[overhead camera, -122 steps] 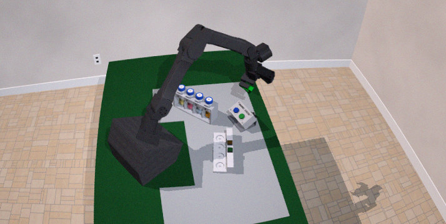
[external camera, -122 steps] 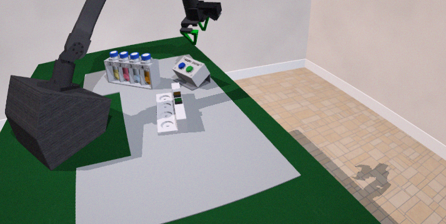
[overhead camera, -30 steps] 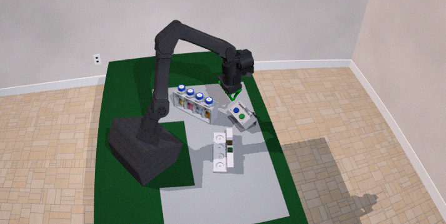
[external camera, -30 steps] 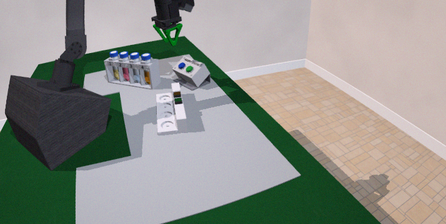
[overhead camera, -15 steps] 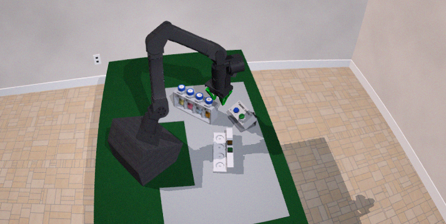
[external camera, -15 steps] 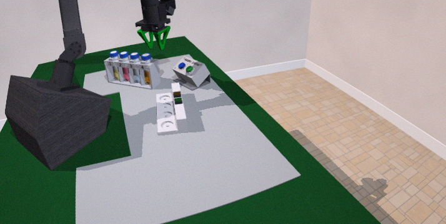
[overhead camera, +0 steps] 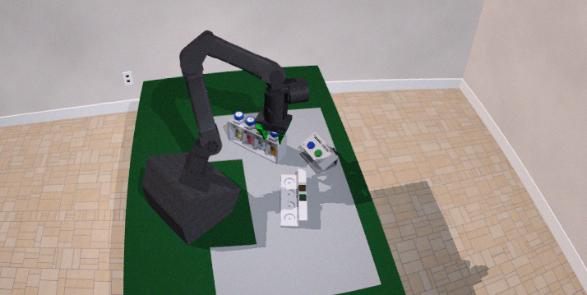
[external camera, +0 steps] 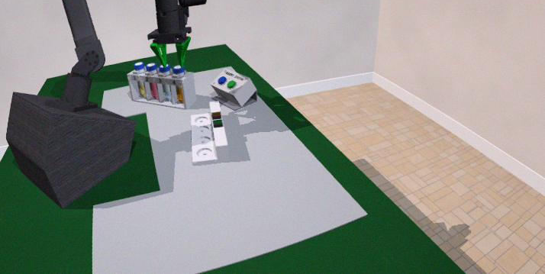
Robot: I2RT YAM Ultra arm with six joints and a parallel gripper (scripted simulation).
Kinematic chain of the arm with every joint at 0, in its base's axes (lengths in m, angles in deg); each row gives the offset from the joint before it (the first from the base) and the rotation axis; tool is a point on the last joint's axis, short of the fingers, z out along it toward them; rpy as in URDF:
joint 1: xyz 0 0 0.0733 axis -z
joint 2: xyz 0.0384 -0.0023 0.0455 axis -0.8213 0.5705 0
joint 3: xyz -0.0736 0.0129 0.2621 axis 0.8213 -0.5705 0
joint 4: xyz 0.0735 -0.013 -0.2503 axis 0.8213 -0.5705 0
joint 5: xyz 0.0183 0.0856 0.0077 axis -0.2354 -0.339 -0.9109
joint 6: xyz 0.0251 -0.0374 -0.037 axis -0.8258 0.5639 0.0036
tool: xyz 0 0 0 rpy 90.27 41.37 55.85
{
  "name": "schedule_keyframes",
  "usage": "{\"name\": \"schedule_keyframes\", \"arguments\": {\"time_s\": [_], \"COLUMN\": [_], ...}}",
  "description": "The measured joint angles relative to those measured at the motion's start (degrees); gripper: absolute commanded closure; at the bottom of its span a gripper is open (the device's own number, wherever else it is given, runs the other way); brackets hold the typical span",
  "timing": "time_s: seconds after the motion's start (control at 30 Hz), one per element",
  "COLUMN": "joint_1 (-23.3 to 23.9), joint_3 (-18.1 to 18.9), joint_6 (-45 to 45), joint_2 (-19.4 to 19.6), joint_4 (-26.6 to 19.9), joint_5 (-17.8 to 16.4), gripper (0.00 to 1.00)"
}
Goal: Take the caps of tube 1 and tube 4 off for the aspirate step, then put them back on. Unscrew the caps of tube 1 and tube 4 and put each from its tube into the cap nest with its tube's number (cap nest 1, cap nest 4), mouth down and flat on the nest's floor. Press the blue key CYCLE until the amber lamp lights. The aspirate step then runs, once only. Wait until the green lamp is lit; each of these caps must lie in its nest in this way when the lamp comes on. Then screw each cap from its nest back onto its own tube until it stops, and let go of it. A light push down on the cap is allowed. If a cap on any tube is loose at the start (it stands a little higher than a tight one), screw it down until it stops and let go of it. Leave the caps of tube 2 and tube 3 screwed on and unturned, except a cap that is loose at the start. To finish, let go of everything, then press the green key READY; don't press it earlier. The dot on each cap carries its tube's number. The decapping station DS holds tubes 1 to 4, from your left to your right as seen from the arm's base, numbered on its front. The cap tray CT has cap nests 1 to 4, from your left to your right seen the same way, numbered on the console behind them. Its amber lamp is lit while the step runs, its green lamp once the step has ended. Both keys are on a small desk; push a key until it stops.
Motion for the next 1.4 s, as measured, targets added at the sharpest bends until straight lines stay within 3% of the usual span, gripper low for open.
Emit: {"name": "schedule_keyframes", "arguments": {"time_s": [0.33, 0.47, 0.63, 0.97, 1.03, 1.23, 1.4], "joint_1": [0.0, -3.15, -13.55, -28.02, -29.29, -40.3, -46.56], "joint_3": [0.07, -0.24, -0.76, -0.61, -0.55, 0.31, 1.29], "joint_6": [3.89, -1.42, -19.54, -53.37, -58.69, -80.83, -97.07], "joint_2": [0.0, -0.74, -3.32, -4.57, -4.61, -3.37, -2.01], "joint_4": [-0.07, -0.09, 0.0, 0.24, 0.28, 0.59, 0.74], "joint_5": [0.04, 1.38, 4.66, 11.61, 13.0, 17.81, 21.33], "gripper": [0.51, 0.51, 0.51, 0.51, 0.51, 0.51, 0.51]}}
